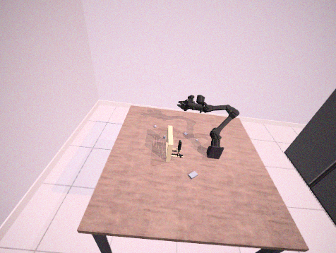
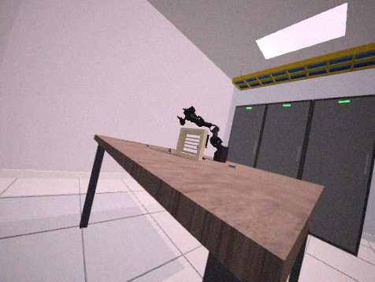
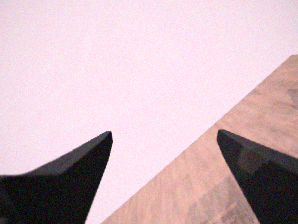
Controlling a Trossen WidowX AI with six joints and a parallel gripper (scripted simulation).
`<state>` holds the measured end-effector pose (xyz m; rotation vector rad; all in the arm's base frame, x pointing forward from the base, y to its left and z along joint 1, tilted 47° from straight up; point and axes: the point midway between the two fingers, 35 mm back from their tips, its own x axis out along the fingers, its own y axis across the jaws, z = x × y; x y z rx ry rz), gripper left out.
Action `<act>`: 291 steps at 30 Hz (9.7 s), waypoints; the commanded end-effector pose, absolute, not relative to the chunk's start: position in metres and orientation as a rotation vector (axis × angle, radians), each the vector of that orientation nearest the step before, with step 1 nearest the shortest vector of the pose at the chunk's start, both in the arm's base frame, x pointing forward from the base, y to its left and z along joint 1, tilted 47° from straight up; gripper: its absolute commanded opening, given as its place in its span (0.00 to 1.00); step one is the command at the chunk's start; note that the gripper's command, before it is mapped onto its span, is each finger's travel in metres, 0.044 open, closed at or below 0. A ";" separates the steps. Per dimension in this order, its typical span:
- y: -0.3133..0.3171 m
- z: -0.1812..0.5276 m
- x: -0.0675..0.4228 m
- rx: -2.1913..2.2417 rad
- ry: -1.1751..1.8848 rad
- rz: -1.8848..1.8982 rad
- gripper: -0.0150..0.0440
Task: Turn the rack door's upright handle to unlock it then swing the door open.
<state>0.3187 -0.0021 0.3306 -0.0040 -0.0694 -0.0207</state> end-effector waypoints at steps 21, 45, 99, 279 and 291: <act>0.045 0.248 0.366 0.075 0.376 0.039 0.76; 0.096 0.141 0.371 0.008 0.955 -0.082 0.76; 0.130 0.040 0.314 -0.647 1.495 -0.623 0.76; 0.084 -0.003 0.313 -0.040 1.118 -1.119 0.76; 0.084 -0.003 0.313 0.423 0.748 -1.412 0.76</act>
